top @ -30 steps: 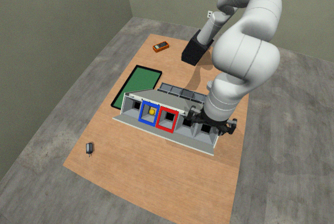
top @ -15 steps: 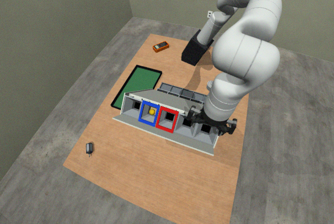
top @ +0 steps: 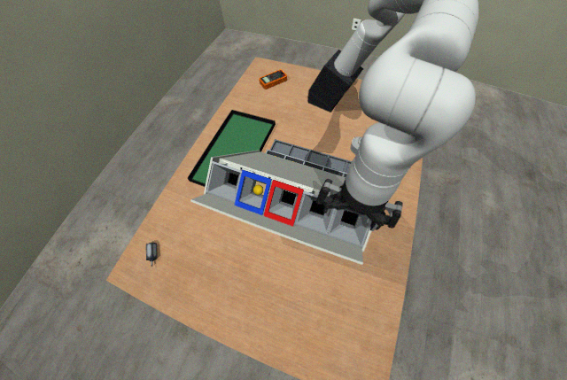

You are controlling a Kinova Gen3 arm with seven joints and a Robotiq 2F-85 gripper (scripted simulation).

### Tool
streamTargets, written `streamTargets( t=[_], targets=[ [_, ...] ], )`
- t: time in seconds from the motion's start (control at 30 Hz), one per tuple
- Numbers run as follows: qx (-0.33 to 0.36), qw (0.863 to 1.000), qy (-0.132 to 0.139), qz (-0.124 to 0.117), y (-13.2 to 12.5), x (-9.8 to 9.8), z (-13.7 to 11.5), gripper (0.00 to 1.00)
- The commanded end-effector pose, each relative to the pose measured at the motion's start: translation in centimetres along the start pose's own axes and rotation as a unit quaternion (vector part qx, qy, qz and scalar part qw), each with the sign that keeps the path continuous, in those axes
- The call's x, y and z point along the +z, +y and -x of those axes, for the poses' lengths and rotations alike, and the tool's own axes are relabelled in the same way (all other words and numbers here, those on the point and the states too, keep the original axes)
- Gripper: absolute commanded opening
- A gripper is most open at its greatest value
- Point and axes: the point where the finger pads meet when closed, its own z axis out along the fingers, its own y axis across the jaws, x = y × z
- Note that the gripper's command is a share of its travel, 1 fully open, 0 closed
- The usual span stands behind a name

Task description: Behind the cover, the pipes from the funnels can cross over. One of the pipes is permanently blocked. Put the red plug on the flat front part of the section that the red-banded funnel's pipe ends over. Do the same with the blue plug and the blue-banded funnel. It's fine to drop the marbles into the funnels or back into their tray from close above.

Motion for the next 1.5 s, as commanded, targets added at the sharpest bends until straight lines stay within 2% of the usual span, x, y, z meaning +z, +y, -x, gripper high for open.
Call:
streamTargets(
  t=[0.0, 0.5, 0.53, 1.07, 1.1, 1.27, 1.47],
  targets=[
    [0.0, 1.0, -0.001, 0.0, 0.0, -0.1, 0.0, 1.0],
    [0.0, 1.0, -0.001, 0.0, 0.0, -0.1, 0.0, 1.0],
    [0.0, 1.0, -0.001, 0.0, 0.1, -3.1, 0.2, 1.0],
    [0.0, 1.0, -0.001, 0.0, 0.1, -3.1, 0.2, 1.0],
    [0.0, 1.0, -0.001, 0.0, 0.1, -3.4, -6.8, 1.0],
    [0.0, 1.0, -0.001, 0.0, 0.2, -3.5, -8.0, 1.0],
    [0.0, 1.0, -0.001, 0.0, 0.1, -3.6, -13.4, 1.0]
  ],
)
